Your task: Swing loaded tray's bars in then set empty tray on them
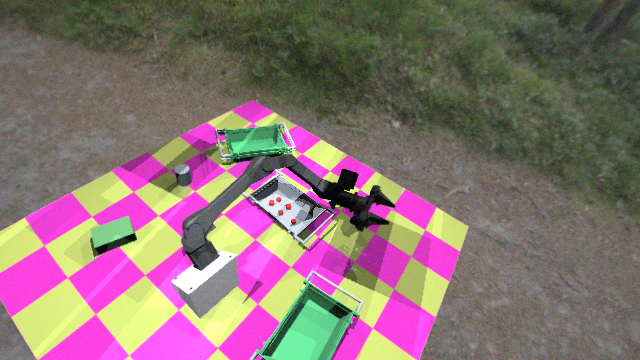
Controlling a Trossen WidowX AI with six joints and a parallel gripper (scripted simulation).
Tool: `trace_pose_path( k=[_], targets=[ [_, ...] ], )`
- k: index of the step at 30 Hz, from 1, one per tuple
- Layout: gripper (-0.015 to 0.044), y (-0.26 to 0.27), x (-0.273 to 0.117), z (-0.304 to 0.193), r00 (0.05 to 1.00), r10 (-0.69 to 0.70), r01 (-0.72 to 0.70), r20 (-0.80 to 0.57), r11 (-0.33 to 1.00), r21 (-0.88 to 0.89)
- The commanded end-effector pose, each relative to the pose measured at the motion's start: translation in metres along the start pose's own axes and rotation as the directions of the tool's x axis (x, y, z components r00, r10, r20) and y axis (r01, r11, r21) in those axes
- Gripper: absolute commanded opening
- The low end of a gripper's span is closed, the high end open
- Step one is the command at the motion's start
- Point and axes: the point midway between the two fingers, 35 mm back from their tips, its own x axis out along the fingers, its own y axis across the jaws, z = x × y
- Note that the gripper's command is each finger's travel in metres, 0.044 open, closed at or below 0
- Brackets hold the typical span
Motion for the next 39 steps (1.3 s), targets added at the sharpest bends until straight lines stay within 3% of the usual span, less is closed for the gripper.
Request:
trace_pose_path(
  k=[1, 7, 12, 14, 15, 16, 19, 24, 29, 35, 39],
  targets=[
    [0.0374, 0.000, 0.000, 0.000, 1.000, 0.000, 0.000, 0.000, 1.000, 0.000],
    [0.0216, 0.000, 0.001, -0.003, 1.000, 0.000, 0.000, 0.000, 1.000, 0.000],
    [0.0085, 0.000, 0.010, -0.050, 1.000, 0.001, -0.001, -0.002, 1.000, 0.000],
    [0.0084, 0.001, 0.013, -0.065, 1.000, 0.000, 0.000, -0.003, 1.000, 0.000],
    [0.0084, 0.002, 0.008, -0.030, 1.000, 0.003, -0.003, 0.016, 1.000, -0.001],
    [0.0084, 0.004, 0.009, -0.026, 0.998, 0.001, -0.002, 0.055, 1.000, 0.022],
    [0.0084, 0.017, 0.008, -0.005, 0.959, 0.006, -0.055, 0.284, 0.985, 0.162],
    [0.0084, 0.051, -0.021, 0.026, 0.744, 0.065, -0.380, 0.665, 0.859, 0.342],
    [0.0084, 0.084, -0.079, 0.036, 0.373, 0.105, -0.815, 0.922, 0.512, 0.271],
    [0.0084, 0.097, -0.121, 0.028, 0.123, 0.085, -0.973, 0.989, 0.206, 0.103],
    [0.0084, 0.102, -0.152, 0.016, -0.060, 0.042, -0.997, 0.997, -0.048, -0.058]
  ],
)
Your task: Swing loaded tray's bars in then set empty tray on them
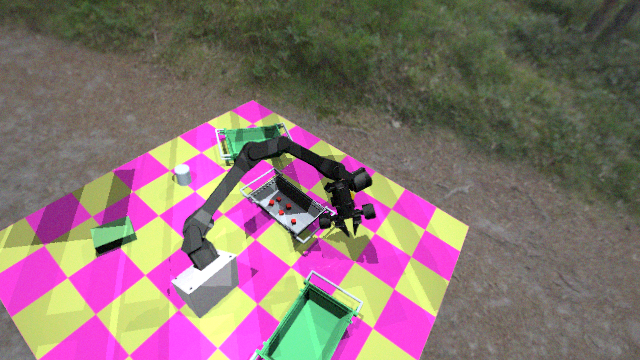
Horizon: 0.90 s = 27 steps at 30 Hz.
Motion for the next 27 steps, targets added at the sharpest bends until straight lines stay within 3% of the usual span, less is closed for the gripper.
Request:
trace_pose_path(
  k=[1, 4, 19, 27],
  targets=[
    [0.0084, 0.067, -0.047, 0.014, 0.896, 0.354, -0.443, 0.267, 0.757, 0.481],
    [0.0084, 0.077, -0.058, 0.017, 0.858, 0.401, -0.514, 0.322, 0.659, 0.549],
    [0.0084, 0.077, -0.058, 0.018, 0.858, 0.401, -0.514, 0.322, 0.659, 0.549],
    [0.0084, 0.090, -0.028, 0.029, 0.857, 0.401, -0.515, 0.323, 0.659, 0.548]
  ],
)
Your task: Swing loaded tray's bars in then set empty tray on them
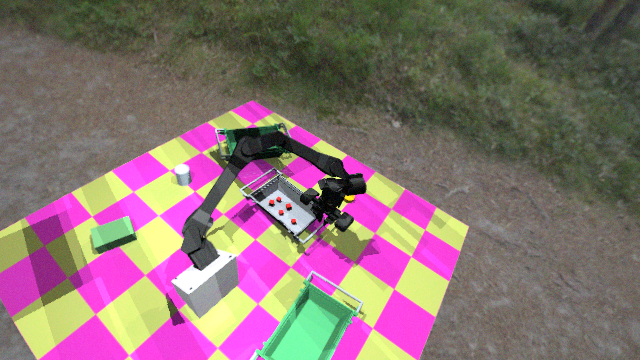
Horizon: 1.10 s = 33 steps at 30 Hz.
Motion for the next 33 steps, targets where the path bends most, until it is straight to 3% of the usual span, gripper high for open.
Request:
trace_pose_path(
  k=[1, 5, 13, 33],
  targets=[
    [0.0084, 0.002, 0.027, -0.002, 1.000, 0.013, -0.013, -0.011, 1.000, 0.008],
    [0.0084, 0.003, 0.046, -0.004, 1.000, 0.015, -0.015, -0.011, 1.000, 0.008],
    [0.0084, 0.003, 0.047, -0.004, 1.000, 0.015, -0.015, -0.011, 1.000, 0.008],
    [0.0084, 0.041, 0.011, -0.003, 1.000, 0.016, -0.015, -0.012, 1.000, 0.009]
  ],
)
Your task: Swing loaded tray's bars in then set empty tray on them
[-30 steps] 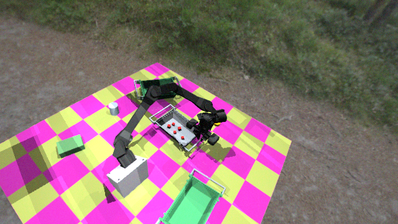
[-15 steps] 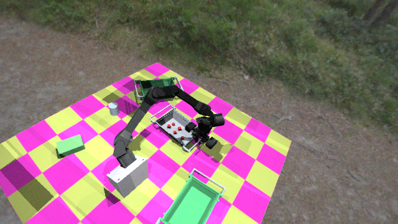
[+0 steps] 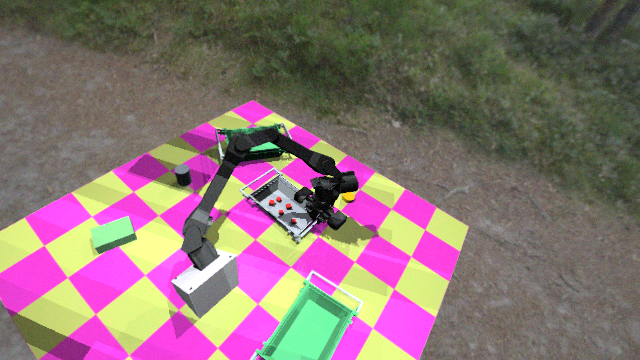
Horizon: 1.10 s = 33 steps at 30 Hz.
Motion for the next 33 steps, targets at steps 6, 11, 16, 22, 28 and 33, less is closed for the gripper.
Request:
trace_pose_path(
  k=[6, 11, 16, 22, 28, 33],
  targets=[
    [0.0084, 0.032, 0.005, 0.002, 1.000, 0.025, -0.025, -0.006, 1.000, -0.011],
    [0.0084, 0.048, 0.015, 0.002, 1.000, 0.027, -0.027, -0.006, 1.000, -0.010],
    [0.0084, 0.057, 0.024, 0.002, 1.000, 0.028, -0.028, -0.006, 1.000, -0.010],
    [0.0084, 0.053, 0.001, 0.003, 1.000, 0.026, -0.026, -0.006, 1.000, -0.010],
    [0.0084, 0.050, -0.019, 0.002, 1.000, 0.025, -0.025, -0.007, 1.000, -0.010],
    [0.0084, 0.049, -0.011, 0.003, 1.000, 0.030, -0.030, -0.001, 1.000, -0.002]
  ],
)
